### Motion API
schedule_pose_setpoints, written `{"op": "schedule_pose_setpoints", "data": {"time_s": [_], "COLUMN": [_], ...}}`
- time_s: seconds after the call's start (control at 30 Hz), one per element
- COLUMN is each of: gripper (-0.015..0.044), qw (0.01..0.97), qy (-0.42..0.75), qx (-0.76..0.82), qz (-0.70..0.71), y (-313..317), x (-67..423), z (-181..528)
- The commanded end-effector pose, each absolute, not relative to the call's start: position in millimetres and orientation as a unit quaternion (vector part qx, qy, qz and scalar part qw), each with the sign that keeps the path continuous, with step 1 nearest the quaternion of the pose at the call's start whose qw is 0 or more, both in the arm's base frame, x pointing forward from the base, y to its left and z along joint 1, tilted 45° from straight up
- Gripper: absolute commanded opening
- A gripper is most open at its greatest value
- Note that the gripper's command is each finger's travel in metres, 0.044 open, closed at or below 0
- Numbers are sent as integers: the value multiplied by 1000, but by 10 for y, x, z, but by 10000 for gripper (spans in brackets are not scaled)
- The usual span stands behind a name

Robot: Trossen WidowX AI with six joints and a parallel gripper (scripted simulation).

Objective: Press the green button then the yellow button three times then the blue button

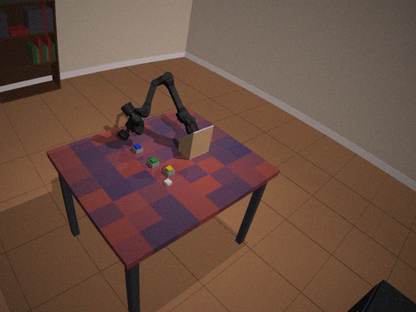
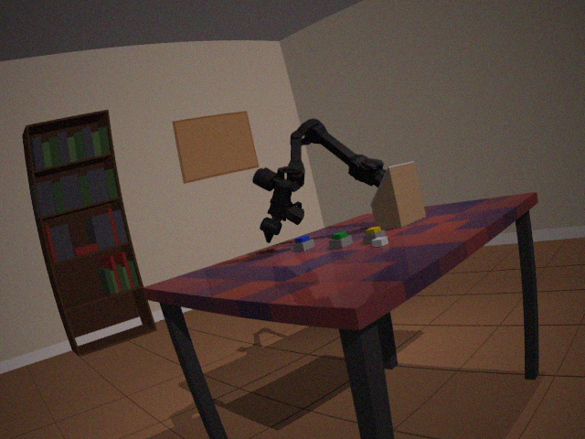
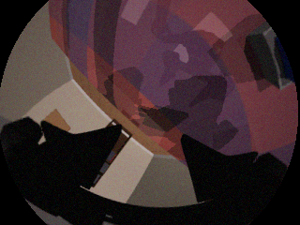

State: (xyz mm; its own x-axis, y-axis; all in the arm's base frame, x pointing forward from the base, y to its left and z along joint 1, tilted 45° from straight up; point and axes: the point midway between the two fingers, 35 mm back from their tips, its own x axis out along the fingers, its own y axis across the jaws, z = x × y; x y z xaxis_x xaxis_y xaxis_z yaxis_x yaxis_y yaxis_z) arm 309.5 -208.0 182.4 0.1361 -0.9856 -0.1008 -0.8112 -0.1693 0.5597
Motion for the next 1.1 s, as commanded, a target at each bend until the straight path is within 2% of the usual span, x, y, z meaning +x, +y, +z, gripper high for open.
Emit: {"op": "schedule_pose_setpoints", "data": {"time_s": [0.0,0.1,0.3,0.5,0.7,0.87,0.97,1.07], "gripper": [400,400,400,400,400,400,400,400], "qw": [199,329,629,768,802,743,680,675], "qy": [-609,-502,-142,145,395,560,625,629], "qx": [730,715,544,313,41,-194,-307,-315], "qz": [-239,-358,-537,-539,-446,-312,-229,-223], "y": [-2063,-1803,-1019,-434,63,395,535,544], "x": [3115,3356,3666,3596,3321,2980,2779,2764], "z": [1809,1590,1012,644,396,304,306,307]}}
